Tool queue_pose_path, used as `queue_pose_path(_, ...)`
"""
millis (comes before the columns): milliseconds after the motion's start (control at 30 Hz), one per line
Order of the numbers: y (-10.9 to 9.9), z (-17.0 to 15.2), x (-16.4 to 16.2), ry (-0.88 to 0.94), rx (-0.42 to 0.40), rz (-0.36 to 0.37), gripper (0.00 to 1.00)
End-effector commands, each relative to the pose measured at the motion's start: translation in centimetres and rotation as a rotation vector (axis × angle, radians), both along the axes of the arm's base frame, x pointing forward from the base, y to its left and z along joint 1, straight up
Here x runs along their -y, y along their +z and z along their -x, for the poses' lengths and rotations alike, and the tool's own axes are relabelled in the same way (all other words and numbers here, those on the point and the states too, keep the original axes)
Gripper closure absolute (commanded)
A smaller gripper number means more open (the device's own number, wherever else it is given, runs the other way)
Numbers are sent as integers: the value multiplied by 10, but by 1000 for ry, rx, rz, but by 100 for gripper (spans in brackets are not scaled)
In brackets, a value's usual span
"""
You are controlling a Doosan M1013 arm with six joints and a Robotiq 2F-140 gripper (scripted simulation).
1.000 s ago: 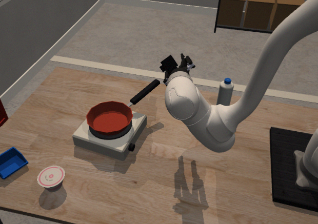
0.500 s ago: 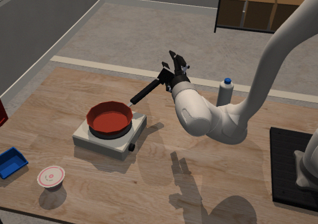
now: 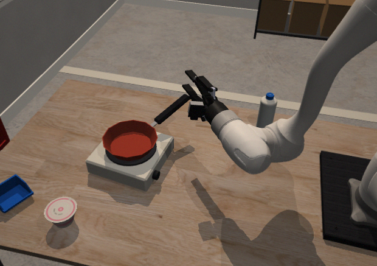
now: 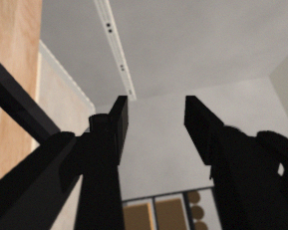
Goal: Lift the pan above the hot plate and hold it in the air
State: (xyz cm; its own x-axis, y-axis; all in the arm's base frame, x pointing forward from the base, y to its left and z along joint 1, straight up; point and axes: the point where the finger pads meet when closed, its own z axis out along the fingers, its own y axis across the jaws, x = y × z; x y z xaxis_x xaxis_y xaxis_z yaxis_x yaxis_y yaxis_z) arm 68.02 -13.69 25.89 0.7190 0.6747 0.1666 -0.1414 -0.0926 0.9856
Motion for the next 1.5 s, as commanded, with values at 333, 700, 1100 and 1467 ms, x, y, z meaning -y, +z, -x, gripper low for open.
queue_pose_path(333, -61, -7, -57, 307, -263, 270, 59)
queue_pose_path(700, -62, -7, -61, 320, -267, 277, 59)
queue_pose_path(1100, -69, -7, -61, 317, -259, 277, 59)
queue_pose_path(1467, -96, -7, -61, 318, -259, 277, 59)
